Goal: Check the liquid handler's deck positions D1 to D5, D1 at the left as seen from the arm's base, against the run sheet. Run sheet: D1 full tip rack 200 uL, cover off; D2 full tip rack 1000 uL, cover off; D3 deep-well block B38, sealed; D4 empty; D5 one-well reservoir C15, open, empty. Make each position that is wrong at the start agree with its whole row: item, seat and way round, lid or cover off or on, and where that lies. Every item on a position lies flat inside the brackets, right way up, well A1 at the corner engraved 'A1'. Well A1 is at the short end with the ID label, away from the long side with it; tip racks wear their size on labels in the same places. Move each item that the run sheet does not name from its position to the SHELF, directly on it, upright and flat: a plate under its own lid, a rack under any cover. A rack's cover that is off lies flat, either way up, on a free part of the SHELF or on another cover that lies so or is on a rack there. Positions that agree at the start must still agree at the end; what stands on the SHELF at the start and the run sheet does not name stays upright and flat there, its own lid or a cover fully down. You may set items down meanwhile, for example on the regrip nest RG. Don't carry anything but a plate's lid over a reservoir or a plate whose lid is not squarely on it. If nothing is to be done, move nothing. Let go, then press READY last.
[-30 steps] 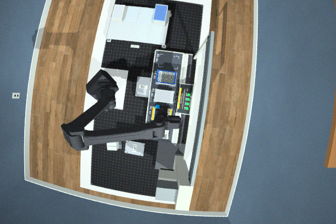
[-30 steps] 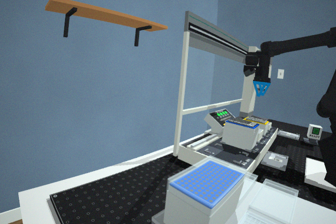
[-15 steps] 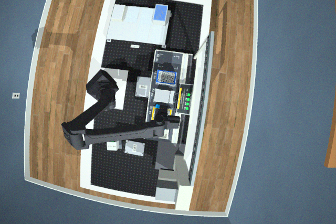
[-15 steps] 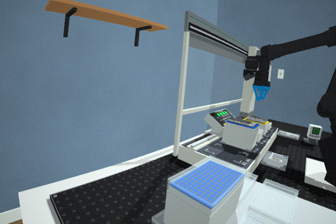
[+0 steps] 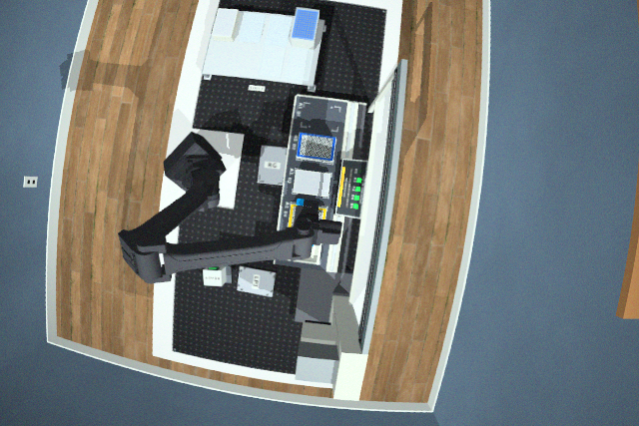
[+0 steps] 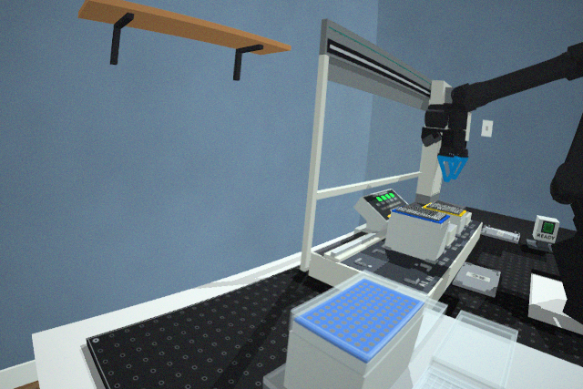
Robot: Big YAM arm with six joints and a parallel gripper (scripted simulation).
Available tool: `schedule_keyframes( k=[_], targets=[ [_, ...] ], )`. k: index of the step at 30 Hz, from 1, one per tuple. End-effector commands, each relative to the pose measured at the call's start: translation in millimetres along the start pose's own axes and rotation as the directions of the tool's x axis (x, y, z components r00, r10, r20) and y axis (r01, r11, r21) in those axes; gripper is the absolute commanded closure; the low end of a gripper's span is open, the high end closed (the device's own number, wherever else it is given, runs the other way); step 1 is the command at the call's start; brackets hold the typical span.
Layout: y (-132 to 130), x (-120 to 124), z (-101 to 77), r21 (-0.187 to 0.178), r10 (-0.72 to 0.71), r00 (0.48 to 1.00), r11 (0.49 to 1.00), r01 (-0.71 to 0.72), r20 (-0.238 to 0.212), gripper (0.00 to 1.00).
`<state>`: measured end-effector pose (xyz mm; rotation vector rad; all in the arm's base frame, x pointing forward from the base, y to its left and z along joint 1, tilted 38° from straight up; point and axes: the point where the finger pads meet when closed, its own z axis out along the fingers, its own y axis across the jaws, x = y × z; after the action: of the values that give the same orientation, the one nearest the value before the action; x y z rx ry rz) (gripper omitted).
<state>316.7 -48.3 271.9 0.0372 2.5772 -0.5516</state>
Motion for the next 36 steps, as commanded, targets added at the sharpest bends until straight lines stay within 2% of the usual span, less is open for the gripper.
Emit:
schedule_keyframes(
  k=[1, 6, 7, 8, 21, 23, 24, 25, 36],
  targets=[
    [-3.6, -5.7, 6.8, 0.005, 0.002, 1.000, 1.000, -0.002, 0.010, 0.00],
    [-3.7, -5.7, 11.8, 0.005, 0.001, 1.000, 1.000, -0.001, 0.010, 0.00],
    [-6.5, -11.8, 8.1, 0.006, 0.009, 1.000, 1.000, -0.009, 0.026, 0.00],
    [-3.7, -5.7, 15.2, 0.005, 0.001, 1.000, 1.000, -0.001, 0.010, 0.00],
    [-4.0, -5.5, 37.1, 0.005, 0.001, 1.000, 1.000, -0.001, 0.010, 0.00],
    [-4.0, -5.5, 37.1, 0.005, 0.001, 1.000, 1.000, -0.001, 0.010, 0.00],
    [-6.9, -13.0, 33.5, 0.007, 0.008, 1.000, 1.000, -0.008, 0.026, 0.00],
    [-4.1, -5.6, 40.3, 0.005, 0.001, 1.000, 1.000, -0.001, 0.010, 0.00],
    [-4.2, -5.2, 58.9, 0.005, 0.001, 1.000, 1.000, -0.001, 0.009, 0.00]
  ],
)
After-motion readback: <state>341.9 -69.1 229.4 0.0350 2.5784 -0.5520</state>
